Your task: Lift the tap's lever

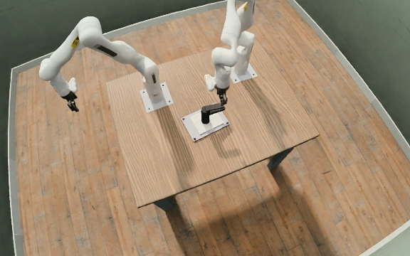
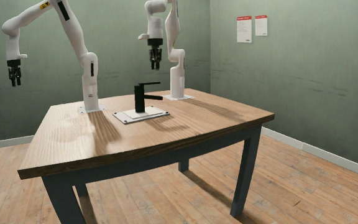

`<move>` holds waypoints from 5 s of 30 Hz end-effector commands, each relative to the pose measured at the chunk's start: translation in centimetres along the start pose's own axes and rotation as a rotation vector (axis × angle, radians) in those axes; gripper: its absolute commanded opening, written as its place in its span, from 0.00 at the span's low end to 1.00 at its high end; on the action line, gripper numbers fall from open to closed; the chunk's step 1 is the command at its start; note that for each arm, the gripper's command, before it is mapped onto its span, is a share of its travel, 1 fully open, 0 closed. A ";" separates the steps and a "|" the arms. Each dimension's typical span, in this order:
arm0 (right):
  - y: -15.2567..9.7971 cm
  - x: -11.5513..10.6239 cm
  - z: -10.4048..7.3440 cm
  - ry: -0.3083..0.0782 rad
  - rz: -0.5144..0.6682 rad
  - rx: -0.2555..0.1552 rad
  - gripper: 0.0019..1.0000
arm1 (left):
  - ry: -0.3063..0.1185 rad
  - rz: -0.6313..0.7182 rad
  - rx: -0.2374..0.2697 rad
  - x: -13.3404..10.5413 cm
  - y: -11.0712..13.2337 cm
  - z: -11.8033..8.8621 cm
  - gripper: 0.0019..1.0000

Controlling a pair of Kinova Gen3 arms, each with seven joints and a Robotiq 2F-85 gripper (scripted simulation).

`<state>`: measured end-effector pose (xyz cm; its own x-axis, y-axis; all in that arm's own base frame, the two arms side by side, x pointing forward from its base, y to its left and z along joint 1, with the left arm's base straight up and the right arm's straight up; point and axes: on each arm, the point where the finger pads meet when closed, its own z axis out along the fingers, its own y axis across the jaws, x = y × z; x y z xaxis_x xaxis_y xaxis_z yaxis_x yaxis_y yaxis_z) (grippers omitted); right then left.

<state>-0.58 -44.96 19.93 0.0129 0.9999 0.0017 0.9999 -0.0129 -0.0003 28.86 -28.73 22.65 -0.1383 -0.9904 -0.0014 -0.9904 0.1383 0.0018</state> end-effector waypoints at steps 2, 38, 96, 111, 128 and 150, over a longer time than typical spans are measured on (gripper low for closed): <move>0.0 0.0 -0.1 -0.002 0.000 0.000 1.00 | 0.001 0.000 0.002 0.0 -0.1 0.5 0.74; 0.0 0.0 -0.1 -0.002 0.000 0.000 1.00 | 0.001 0.000 0.002 0.1 -0.2 4.2 0.74; 0.0 0.0 -0.1 -0.002 0.000 0.000 1.00 | 0.001 0.000 0.002 0.1 -0.2 4.2 0.74; 0.0 0.0 -0.1 -0.002 0.000 0.000 1.00 | 0.001 0.000 0.002 0.1 -0.2 4.2 0.74; 0.0 0.0 -0.1 -0.002 0.000 0.000 1.00 | 0.001 0.000 0.002 0.1 -0.2 4.2 0.74; 0.0 0.0 -0.1 -0.002 0.000 0.000 1.00 | 0.001 0.000 0.002 0.1 -0.2 4.6 0.74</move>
<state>-0.58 -44.96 19.93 0.0129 0.9999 0.0017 0.9999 -0.0129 -0.0003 29.03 -28.85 18.05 -0.1383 -0.9904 -0.0013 -0.9904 0.1383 0.0017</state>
